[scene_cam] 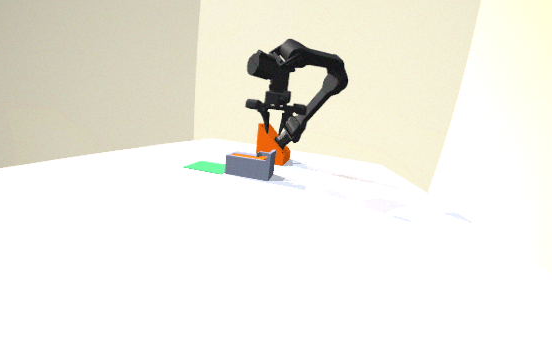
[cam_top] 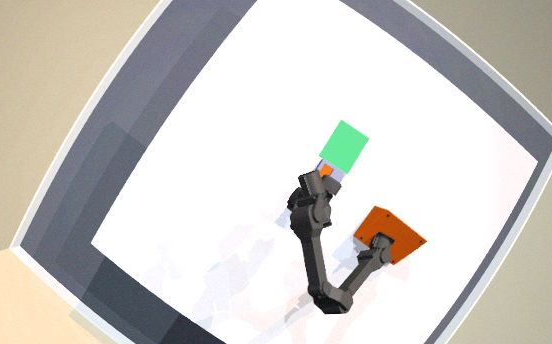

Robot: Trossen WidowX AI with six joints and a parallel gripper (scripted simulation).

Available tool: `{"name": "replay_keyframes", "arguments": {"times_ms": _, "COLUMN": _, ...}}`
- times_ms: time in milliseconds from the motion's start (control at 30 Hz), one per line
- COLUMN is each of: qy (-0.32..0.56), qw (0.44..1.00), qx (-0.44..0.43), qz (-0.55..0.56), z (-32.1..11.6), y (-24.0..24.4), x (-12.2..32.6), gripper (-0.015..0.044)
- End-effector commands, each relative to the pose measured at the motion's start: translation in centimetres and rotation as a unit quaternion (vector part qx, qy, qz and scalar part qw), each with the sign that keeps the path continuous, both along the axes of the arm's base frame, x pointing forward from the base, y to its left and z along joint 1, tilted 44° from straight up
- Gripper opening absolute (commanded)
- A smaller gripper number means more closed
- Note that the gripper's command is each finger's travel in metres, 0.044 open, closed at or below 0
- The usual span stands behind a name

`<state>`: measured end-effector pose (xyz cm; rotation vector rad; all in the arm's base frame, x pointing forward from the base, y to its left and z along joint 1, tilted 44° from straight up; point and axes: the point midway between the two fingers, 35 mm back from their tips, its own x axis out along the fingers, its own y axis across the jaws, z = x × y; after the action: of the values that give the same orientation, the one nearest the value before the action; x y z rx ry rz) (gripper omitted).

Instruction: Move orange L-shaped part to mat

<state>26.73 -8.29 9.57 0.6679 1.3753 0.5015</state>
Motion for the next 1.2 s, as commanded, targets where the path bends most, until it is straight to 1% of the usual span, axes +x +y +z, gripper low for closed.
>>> {"name": "replay_keyframes", "arguments": {"times_ms": 0, "qy": 0.000, "qw": 1.000, "qx": -0.001, "qz": 0.010, "z": -0.6, "y": 0.4, "x": 0.1, "gripper": 0.0180}}
{"name": "replay_keyframes", "arguments": {"times_ms": 233, "qy": -0.001, "qw": 1.000, "qx": 0.001, "qz": 0.010, "z": -5.2, "y": 4.9, "x": 0.9, "gripper": 0.0180}}
{"name": "replay_keyframes", "arguments": {"times_ms": 633, "qy": -0.001, "qw": 1.000, "qx": 0.001, "qz": 0.010, "z": -5.5, "y": 5.2, "x": 1.0, "gripper": 0.0180}}
{"name": "replay_keyframes", "arguments": {"times_ms": 1167, "qy": -0.001, "qw": 1.000, "qx": 0.001, "qz": 0.010, "z": -7.3, "y": 6.9, "x": 1.3, "gripper": 0.0180}}
